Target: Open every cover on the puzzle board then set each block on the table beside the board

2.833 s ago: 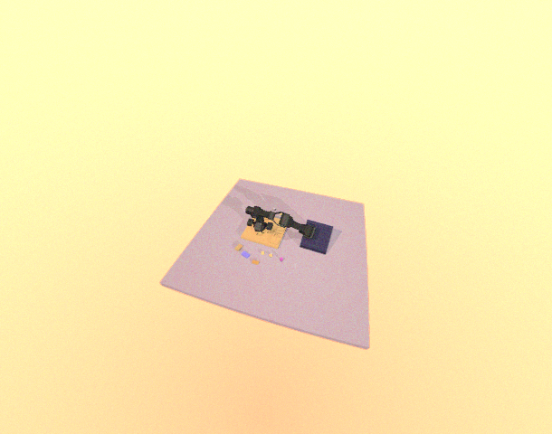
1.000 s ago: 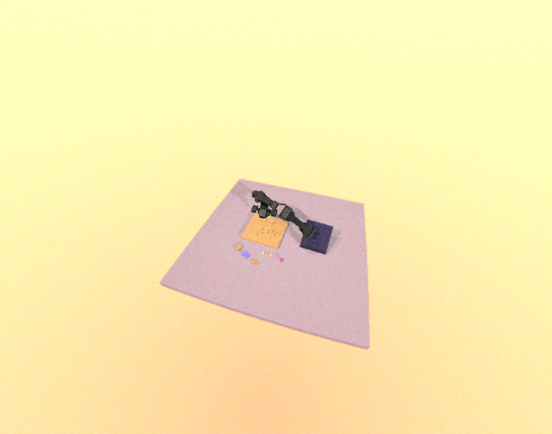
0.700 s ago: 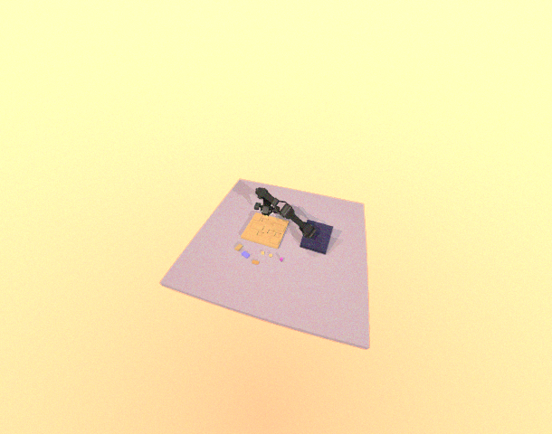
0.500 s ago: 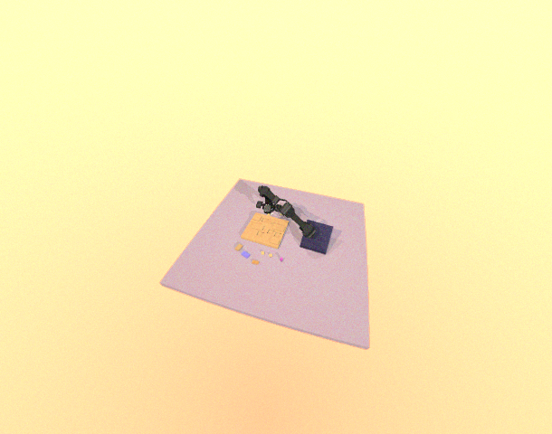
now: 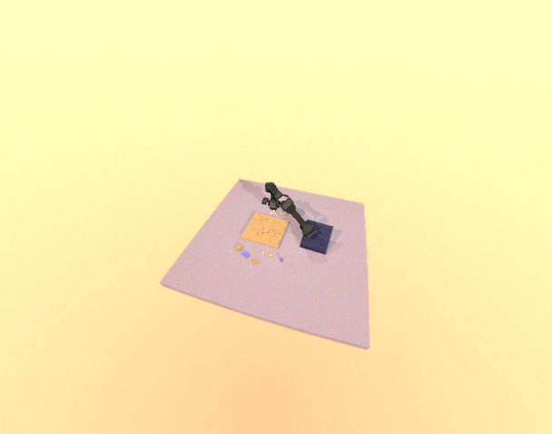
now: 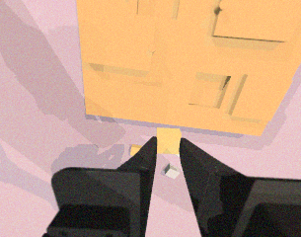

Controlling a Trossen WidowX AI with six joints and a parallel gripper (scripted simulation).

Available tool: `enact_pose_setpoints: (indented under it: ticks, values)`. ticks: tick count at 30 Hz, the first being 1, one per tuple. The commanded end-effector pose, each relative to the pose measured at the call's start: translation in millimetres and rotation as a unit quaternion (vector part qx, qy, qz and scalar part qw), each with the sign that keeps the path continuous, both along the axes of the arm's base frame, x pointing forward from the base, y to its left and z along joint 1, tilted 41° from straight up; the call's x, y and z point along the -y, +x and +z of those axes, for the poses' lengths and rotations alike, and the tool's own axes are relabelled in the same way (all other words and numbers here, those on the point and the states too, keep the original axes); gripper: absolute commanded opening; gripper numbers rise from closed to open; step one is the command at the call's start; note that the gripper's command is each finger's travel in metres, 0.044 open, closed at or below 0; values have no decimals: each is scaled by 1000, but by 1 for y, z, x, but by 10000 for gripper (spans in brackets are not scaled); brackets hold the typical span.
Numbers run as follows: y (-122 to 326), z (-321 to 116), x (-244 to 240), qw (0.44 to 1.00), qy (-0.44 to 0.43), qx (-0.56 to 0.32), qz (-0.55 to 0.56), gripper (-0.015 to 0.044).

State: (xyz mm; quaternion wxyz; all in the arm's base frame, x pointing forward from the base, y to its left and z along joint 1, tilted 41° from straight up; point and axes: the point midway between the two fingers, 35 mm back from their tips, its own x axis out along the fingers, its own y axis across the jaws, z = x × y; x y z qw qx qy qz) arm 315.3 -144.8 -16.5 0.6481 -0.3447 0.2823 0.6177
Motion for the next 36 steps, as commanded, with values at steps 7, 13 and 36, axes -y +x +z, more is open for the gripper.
enact_pose_setpoints:
  ticks: [7, 13, 36]
  values:
    - [-23, -24, 24, 1000, 1, -2, 2, 80]
    - [-38, -38, 37, 1000, 3, -2, 3, 80]
    - [-98, -84, 69, 1000, 20, 2, 8, 80]
